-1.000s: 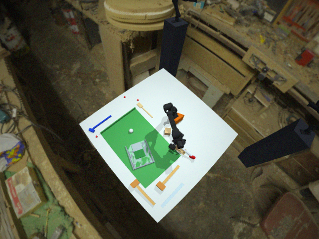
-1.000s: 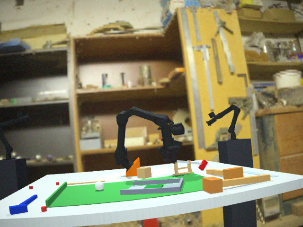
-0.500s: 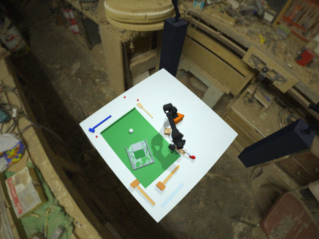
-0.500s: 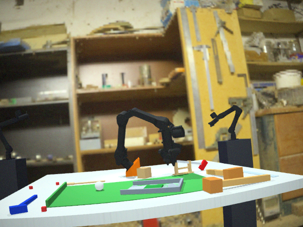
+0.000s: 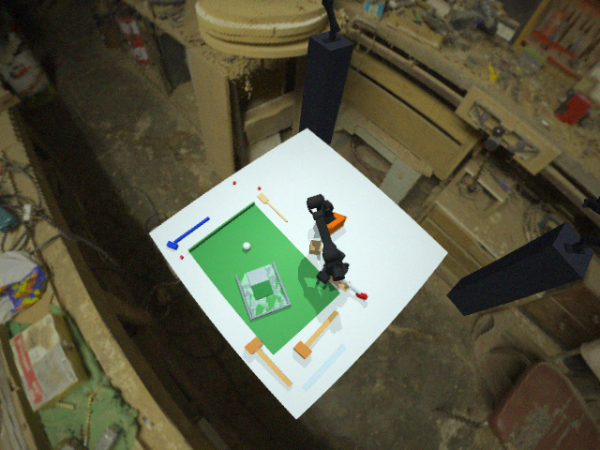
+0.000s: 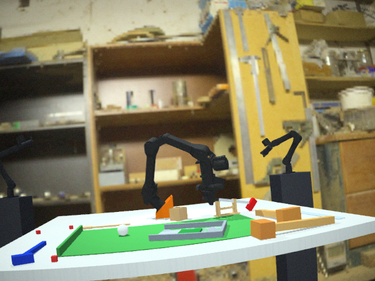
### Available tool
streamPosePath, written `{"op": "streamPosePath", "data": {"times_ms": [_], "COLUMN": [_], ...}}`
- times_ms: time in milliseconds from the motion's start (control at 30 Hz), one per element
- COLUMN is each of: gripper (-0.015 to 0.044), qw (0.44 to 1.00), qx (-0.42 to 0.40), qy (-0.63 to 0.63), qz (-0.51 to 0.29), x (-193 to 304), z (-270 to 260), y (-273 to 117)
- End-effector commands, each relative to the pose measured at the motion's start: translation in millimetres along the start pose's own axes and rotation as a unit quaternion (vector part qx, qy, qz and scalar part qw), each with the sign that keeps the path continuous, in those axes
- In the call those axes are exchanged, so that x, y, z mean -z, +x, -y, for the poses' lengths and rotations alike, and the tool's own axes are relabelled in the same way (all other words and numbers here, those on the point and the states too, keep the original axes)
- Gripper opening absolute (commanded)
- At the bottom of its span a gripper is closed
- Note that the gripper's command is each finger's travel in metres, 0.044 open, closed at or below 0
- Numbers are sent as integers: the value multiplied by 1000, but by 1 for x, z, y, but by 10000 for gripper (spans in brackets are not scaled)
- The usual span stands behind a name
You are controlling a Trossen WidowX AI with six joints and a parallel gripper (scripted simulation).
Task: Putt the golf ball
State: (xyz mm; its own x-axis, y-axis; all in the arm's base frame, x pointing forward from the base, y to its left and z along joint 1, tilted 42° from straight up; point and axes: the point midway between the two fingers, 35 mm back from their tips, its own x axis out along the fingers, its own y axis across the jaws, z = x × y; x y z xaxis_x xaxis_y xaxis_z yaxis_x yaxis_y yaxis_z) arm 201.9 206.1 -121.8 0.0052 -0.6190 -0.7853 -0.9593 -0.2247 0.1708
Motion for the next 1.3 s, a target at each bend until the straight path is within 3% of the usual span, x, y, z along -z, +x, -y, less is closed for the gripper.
{"op": "streamPosePath", "data": {"times_ms": [0,733,867,1267], "gripper": [6,0,0,0], "qw": [1000,1000,1000,982], "qx": [0,0,1,7], "qy": [0,-1,-2,190], "qz": [0,1,-4,9], "x": [0,-5,-3,75], "z": [0,0,1,22], "y": [0,-97,-93,-112]}}
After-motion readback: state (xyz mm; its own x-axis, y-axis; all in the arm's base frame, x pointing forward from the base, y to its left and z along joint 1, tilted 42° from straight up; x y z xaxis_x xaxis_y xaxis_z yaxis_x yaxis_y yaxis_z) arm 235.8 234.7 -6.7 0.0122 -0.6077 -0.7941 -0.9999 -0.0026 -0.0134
